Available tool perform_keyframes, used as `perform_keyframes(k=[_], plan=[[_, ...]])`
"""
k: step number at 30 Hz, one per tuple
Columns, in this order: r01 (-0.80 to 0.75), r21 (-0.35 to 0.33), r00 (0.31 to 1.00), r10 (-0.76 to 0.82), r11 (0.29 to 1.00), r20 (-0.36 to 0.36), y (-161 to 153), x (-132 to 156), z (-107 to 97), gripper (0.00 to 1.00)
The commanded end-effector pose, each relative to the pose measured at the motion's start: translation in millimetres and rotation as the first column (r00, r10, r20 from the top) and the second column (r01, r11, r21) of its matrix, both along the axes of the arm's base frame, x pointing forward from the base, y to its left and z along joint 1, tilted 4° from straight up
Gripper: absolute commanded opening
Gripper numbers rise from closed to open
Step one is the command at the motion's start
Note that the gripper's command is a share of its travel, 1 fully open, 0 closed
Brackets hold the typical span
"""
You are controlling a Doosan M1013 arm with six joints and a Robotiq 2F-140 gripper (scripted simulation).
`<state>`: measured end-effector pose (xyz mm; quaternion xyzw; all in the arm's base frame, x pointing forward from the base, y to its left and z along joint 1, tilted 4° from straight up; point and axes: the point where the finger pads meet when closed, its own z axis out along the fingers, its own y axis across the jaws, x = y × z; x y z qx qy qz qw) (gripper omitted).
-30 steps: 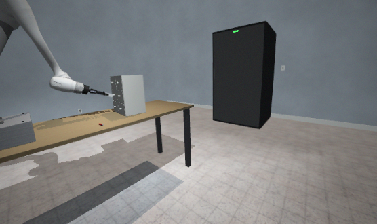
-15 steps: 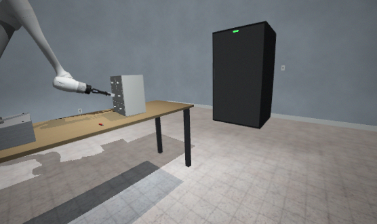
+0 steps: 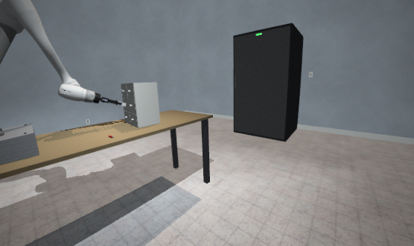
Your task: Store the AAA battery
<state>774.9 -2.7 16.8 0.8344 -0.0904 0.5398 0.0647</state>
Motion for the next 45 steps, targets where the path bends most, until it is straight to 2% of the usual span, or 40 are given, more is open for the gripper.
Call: perform_keyframes(k=[1,8,9,45], plan=[[0.000,0.000,1.000,0.000,1.000,0.000,0.0,0.0,0.1,0.20],[0.000,0.000,1.000,0.000,1.000,0.000,0.0,0.0,0.1,0.20],[0.000,0.000,1.000,0.000,1.000,0.000,0.0,0.0,0.1,0.08],[0.000,0.000,1.000,0.000,1.000,0.000,0.6,-2.5,0.3,0.08]])
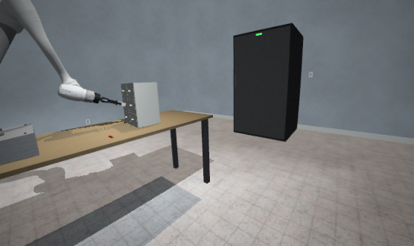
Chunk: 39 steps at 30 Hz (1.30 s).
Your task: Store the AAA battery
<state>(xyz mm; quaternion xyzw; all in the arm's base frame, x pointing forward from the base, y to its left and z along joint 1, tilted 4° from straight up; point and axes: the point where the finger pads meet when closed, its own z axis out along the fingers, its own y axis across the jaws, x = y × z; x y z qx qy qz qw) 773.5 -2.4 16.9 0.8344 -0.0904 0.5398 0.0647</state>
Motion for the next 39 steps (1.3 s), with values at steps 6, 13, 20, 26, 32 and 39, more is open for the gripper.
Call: perform_keyframes(k=[6,13,20,26,32,39], plan=[[0.000,0.000,1.000,0.000,1.000,0.000,0.8,-3.3,0.3,0.08],[0.000,0.000,1.000,0.000,1.000,0.000,2.1,-9.1,0.8,0.08],[0.000,0.000,1.000,0.000,1.000,0.000,3.9,-17.0,1.3,0.08],[0.000,0.000,1.000,0.000,1.000,0.000,5.1,-22.3,1.7,0.08],[0.000,0.000,1.000,0.000,1.000,0.000,7.0,-30.8,2.4,0.08],[0.000,0.000,1.000,0.000,1.000,0.000,8.7,-38.0,2.9,0.08]])
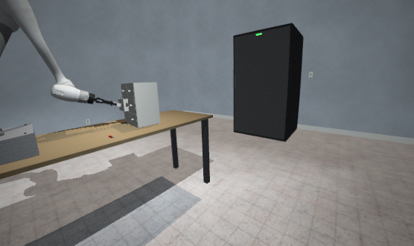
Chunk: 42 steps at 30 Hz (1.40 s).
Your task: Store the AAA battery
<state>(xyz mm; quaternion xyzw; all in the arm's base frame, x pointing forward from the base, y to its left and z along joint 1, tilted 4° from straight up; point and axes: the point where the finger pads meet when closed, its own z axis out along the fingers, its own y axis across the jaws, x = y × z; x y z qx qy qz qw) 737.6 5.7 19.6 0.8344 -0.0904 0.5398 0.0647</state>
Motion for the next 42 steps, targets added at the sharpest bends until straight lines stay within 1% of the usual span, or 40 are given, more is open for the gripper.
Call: perform_keyframes(k=[1,15,29,42], plan=[[0.000,0.000,1.000,0.000,1.000,0.000,0.9,-3.5,0.4,0.08],[0.000,0.000,1.000,0.000,1.000,0.000,4.8,-20.8,1.6,0.08],[0.000,0.000,1.000,0.000,1.000,0.000,6.7,-29.0,2.2,0.08],[0.000,0.000,1.000,0.000,1.000,0.000,7.0,-30.8,2.4,0.08]])
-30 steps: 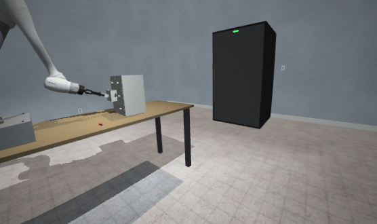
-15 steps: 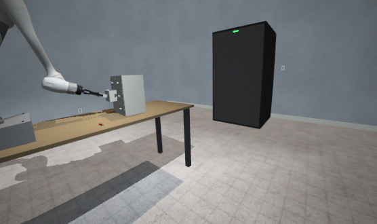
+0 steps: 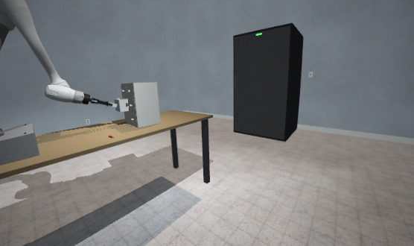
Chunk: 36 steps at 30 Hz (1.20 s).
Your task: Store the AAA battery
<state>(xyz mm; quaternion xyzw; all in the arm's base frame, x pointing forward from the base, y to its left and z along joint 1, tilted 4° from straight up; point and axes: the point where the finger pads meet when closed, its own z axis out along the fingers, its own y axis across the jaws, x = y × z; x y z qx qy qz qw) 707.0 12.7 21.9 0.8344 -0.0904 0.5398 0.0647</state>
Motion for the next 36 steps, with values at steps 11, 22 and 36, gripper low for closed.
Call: perform_keyframes(k=[11,22,36], plan=[[0.000,0.000,1.000,0.000,1.000,0.000,0.1,-0.2,0.1,0.08],[0.000,0.000,1.000,0.000,1.000,0.000,0.1,-0.2,0.1,0.20],[0.000,0.000,1.000,0.000,1.000,0.000,3.3,-14.5,1.2,0.20]])
